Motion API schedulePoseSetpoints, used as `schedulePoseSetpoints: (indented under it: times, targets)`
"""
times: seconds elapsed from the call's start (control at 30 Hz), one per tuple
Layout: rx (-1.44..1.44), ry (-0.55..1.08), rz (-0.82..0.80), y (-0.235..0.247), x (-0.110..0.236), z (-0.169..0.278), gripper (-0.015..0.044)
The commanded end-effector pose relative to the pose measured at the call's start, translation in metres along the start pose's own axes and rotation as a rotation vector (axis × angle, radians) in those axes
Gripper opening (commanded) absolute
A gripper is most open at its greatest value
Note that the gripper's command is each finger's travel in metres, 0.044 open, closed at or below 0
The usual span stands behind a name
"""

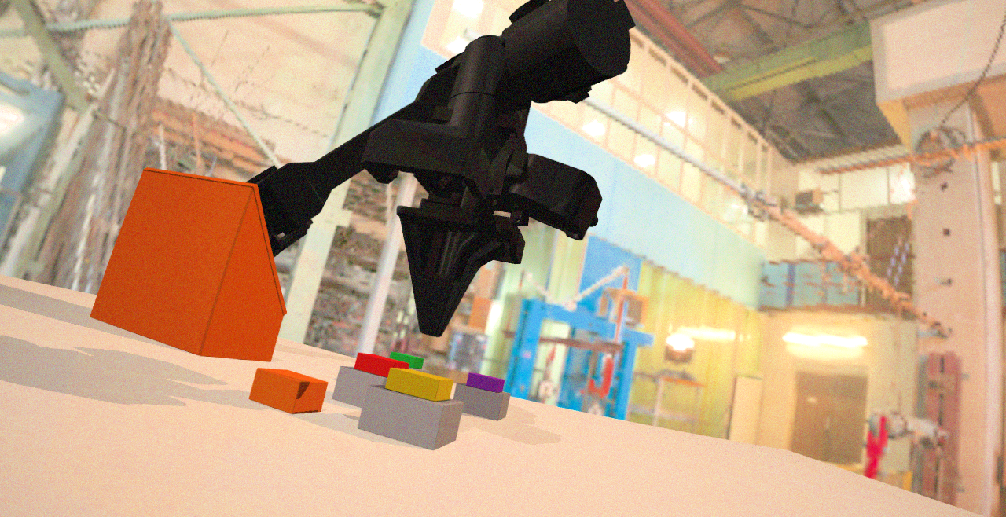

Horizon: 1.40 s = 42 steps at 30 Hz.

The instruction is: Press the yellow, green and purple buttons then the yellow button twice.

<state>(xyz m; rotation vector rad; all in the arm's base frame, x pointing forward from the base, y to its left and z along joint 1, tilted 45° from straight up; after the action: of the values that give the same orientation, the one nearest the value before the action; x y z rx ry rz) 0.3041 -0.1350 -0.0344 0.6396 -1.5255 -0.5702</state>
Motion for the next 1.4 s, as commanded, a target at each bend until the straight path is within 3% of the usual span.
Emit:
schedulePoseSetpoints:
  times: [0.0, 0.6, 1.37]
  targets:
    - [-0.005, -0.009, -0.002, 0.0, -0.004, 0.0, 0.002]
    - [-0.005, -0.009, -0.003, 0.0, -0.032, 0.0, 0.002]
    - [0.003, -0.013, 0.004, -0.001, -0.028, -0.002, 0.002]
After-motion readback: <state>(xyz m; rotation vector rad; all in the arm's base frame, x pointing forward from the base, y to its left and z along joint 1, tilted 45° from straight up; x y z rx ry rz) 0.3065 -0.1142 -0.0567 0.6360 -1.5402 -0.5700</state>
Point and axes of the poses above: the point midway between the two fingers, 35 mm back from their tips, its own x axis back along the fingers, its own y axis across the jaws, z = x × y, the point moved 6 cm from there along x, back along the fingers, and after that the axes turned 3 degrees about x, right-handed, at the moved point
